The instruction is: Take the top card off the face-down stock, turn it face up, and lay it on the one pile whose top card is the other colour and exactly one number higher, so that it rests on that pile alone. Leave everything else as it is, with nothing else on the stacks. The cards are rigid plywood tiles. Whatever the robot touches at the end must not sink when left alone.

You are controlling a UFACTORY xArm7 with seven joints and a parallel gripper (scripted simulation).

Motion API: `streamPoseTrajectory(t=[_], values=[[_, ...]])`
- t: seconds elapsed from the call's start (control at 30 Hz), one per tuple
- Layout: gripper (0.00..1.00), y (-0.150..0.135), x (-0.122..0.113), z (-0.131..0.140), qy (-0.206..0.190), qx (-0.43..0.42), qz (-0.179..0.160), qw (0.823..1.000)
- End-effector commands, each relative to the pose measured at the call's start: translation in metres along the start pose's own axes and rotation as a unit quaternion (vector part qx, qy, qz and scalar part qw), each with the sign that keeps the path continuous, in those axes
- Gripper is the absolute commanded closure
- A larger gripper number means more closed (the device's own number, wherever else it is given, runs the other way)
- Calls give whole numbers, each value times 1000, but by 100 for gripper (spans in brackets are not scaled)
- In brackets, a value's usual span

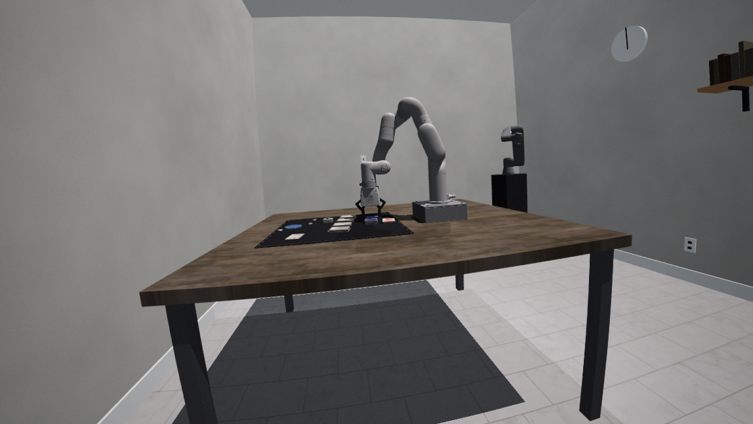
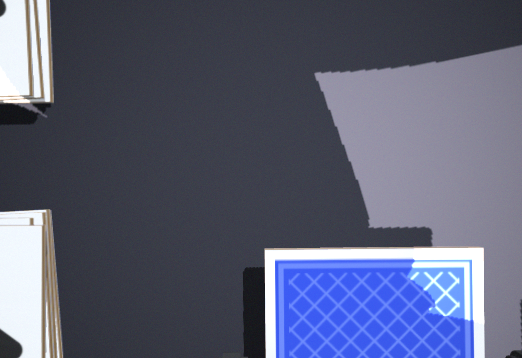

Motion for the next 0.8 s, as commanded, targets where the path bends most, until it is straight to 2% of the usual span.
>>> streamPoseTrajectory(t=[0.0, 0.6, 0.77], values=[[13, -1, -1, 0, 0, 0, -2, 1000], [13, -3, -6, -3, 0, 0, -2, 1000], [13, -6, -60, -38, 0, 0, -2, 1000]])
Point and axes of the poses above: the point where the finger pads meet when closed, its own x axis out along the fingers, its own y axis across the jaws, z = x × y, the point moved 2 cm from there along -x, back along the fingers, and after that the axes turned 7 degrees about x, right-handed, at the moved point
